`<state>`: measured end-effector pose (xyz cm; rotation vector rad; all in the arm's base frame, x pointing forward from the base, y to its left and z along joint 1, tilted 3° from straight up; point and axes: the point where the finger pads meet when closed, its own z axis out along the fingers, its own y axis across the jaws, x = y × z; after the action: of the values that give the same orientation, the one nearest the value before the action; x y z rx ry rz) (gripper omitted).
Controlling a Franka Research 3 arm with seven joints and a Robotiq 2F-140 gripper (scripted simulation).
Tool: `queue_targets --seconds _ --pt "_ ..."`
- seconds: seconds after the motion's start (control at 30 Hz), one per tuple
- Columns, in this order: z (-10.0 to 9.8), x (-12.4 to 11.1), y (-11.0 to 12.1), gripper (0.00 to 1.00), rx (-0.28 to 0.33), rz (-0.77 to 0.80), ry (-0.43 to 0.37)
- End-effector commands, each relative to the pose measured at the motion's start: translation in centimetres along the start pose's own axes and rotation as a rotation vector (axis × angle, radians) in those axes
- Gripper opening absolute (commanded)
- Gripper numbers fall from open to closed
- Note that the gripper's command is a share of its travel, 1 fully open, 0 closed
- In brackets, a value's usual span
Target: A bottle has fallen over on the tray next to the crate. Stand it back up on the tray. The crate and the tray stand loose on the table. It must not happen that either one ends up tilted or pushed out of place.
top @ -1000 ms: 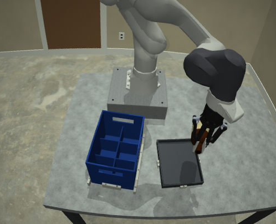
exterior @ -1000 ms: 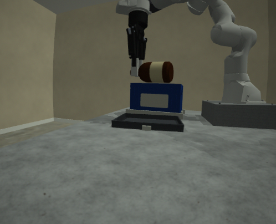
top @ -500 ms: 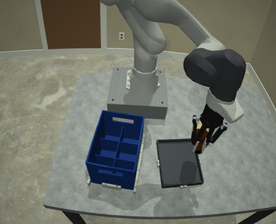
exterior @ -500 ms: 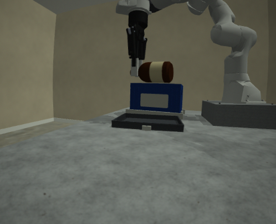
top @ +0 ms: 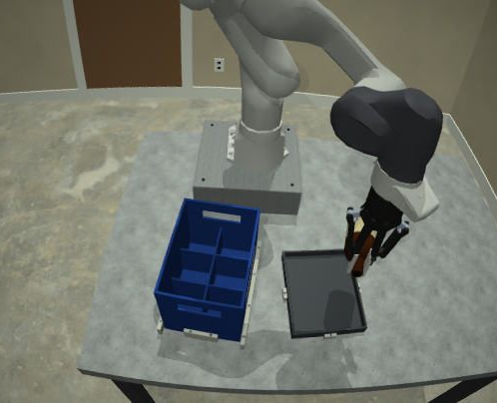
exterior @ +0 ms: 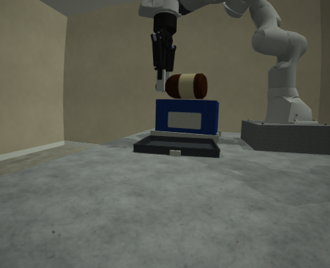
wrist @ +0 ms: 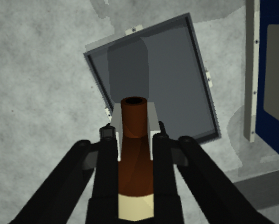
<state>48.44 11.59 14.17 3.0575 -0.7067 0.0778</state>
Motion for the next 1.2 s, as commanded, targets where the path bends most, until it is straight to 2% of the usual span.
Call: queue_targets --seconds 0.0,0.47,1.17 --pt "-0.07 -0.04 -0.18 0.00 0.005 0.022 0.000" --pt "-0.08 -0.04 -0.18 0.00 0.005 0.218 0.000" --pt "-0.07 -0.04 -0.18 0.00 0.005 0.261 0.000"
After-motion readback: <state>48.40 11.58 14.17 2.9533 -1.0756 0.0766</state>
